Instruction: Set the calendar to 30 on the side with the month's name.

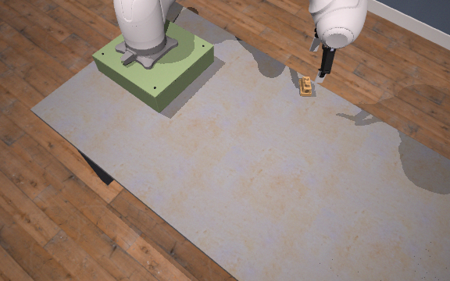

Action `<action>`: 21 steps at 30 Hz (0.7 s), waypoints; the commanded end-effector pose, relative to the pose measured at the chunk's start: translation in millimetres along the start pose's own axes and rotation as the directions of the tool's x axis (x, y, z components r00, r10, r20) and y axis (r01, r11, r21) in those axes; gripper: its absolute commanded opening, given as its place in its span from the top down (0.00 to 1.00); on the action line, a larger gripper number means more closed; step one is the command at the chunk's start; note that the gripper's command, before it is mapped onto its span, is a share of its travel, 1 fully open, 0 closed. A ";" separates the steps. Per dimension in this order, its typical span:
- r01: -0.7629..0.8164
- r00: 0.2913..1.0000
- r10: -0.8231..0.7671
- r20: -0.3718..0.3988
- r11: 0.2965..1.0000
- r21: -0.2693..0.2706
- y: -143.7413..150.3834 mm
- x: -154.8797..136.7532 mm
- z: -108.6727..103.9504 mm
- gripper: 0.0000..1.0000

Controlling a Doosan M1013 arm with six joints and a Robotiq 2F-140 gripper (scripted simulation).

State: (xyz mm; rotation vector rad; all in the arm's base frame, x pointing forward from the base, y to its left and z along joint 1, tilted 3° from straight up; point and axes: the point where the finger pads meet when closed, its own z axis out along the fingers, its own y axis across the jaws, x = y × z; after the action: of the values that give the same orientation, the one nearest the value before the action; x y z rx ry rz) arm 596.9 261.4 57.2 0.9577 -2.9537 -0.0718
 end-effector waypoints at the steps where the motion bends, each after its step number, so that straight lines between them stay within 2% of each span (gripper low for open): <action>1: 0.000 1.000 0.000 0.000 1.000 0.000 0.0 0.1 -0.1 0.00; 11: 0.067 0.998 -0.067 0.000 0.998 0.000 0.0 0.0 1.3 0.00; 15: 0.266 0.964 -0.266 0.000 0.964 0.000 0.0 -0.2 5.6 0.00; 17: 0.299 0.954 -0.299 0.000 0.954 0.000 0.0 -0.2 6.3 0.00; 21: 0.460 0.888 -0.460 0.000 0.888 0.001 0.1 -0.4 10.0 0.00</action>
State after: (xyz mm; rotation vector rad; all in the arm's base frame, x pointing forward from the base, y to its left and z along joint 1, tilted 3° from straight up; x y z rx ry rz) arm 596.7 261.9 49.8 1.4472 -2.7551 -0.0639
